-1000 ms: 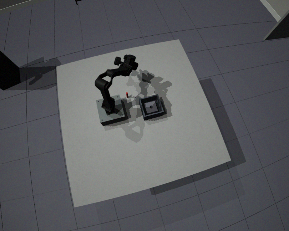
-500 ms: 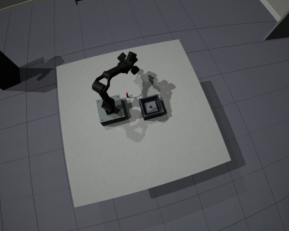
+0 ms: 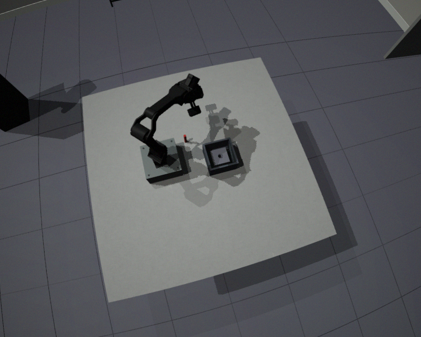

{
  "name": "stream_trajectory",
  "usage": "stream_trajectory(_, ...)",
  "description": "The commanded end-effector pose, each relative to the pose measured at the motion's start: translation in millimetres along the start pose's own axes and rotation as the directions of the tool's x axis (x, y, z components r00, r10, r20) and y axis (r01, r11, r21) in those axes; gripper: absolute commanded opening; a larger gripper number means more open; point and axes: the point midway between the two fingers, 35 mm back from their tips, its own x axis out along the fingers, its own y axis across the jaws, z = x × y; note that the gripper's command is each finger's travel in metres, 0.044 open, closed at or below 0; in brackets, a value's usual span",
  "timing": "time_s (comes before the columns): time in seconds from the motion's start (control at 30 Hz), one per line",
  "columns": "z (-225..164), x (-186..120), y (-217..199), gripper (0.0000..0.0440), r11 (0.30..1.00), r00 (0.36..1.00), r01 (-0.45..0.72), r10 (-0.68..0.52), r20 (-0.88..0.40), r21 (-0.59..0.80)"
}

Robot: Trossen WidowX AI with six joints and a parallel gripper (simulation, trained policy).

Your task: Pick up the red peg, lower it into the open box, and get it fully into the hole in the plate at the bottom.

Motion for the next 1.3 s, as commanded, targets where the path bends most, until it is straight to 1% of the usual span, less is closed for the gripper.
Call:
stream_trajectory(0.0,1.1,-14.6,-15.5,0.044,0.992,0.996,0.09,-0.091,0.003,0.085)
stream_trajectory(0.37,-4.3,-33.4,-49.9,0.044,0.936,0.96,0.279,-0.276,-0.042,0.216)
stream_trajectory(0.83,-14.9,-39.8,-80.7,0.044,0.841,0.892,0.452,-0.433,-0.133,0.297)
stream_trajectory(1.07,-28.3,-33.5,-97.9,0.044,0.772,0.84,0.543,-0.501,-0.207,0.33)
stream_trajectory(1.27,-48.0,-23.9,-115.8,0.044,0.685,0.777,0.629,-0.557,-0.293,0.368)
